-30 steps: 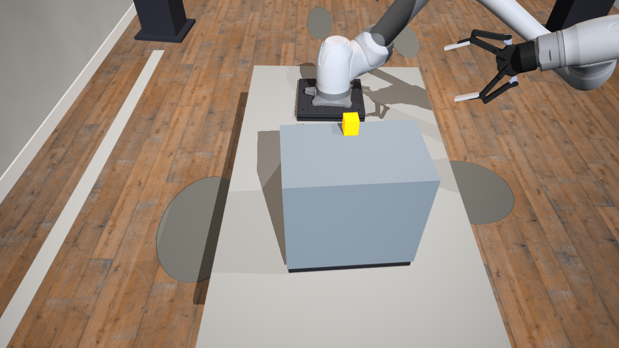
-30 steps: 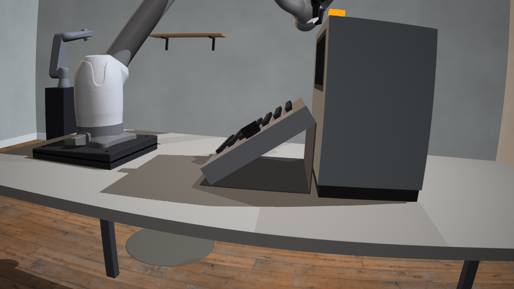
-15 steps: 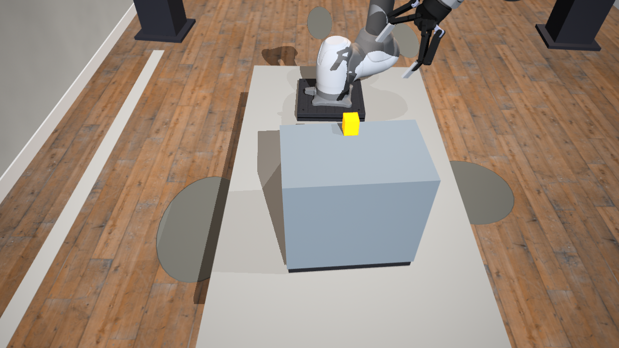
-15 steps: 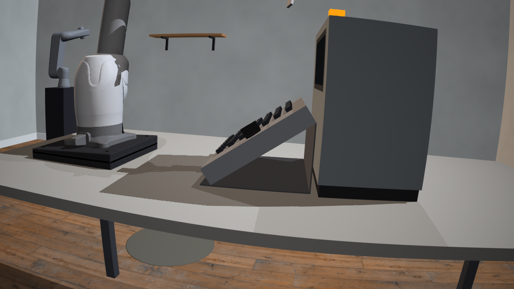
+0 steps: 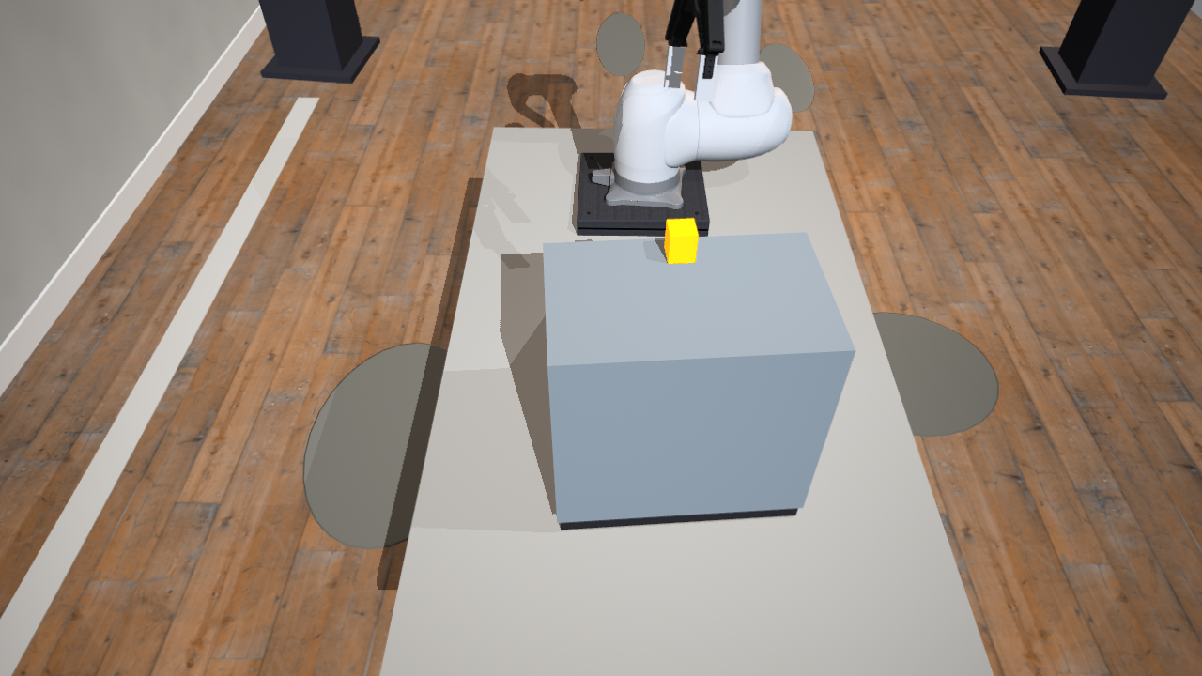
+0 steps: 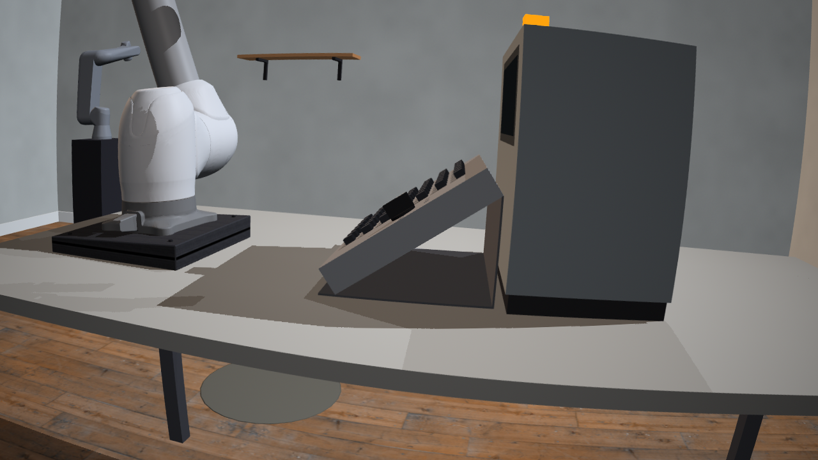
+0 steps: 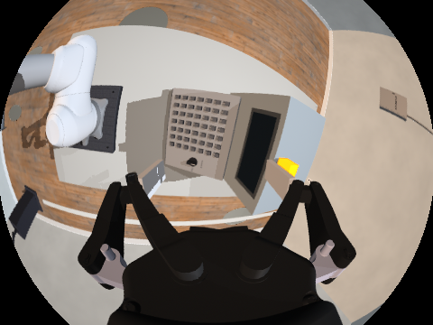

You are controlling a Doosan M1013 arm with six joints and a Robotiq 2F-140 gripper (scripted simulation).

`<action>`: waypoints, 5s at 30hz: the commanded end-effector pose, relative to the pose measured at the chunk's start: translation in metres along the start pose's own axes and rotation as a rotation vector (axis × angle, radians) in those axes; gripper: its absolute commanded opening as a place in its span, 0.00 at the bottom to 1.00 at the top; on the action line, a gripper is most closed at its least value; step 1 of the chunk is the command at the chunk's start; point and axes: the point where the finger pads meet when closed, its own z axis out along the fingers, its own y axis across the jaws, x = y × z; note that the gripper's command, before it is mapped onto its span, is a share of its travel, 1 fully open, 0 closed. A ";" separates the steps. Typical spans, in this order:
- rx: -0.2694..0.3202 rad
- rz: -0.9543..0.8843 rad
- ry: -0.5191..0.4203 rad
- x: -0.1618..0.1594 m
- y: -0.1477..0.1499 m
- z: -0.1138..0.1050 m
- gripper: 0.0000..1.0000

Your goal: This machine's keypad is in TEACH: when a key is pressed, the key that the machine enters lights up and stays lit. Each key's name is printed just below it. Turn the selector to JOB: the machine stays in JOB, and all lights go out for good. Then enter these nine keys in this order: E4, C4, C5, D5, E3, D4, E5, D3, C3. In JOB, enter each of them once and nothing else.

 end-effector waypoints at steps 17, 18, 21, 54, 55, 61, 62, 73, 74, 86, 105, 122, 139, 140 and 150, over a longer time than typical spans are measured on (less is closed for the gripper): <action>-0.250 0.185 0.083 0.019 -0.059 0.147 1.00; -0.250 0.185 0.083 0.021 -0.064 0.162 1.00; -0.250 0.185 0.083 0.029 -0.080 0.207 1.00; -0.250 0.185 0.083 0.038 -0.102 0.262 0.00; -0.250 0.185 0.083 0.038 -0.102 0.262 0.00; -0.250 0.185 0.083 0.039 -0.100 0.271 0.00; -0.250 0.185 0.083 0.039 -0.098 0.277 0.00; -0.250 0.185 0.083 0.042 -0.084 0.330 0.00; -0.250 0.185 0.083 0.042 -0.084 0.330 0.00; -0.250 0.185 0.083 0.043 -0.081 0.341 0.00; -0.250 0.185 0.083 0.044 -0.079 0.351 0.00; -0.250 0.185 0.083 0.044 -0.078 0.352 0.00; -0.250 0.185 0.083 0.044 -0.077 0.359 0.00; -0.250 0.185 0.083 0.044 -0.076 0.359 0.00; -0.250 0.185 0.083 0.044 -0.075 0.363 0.00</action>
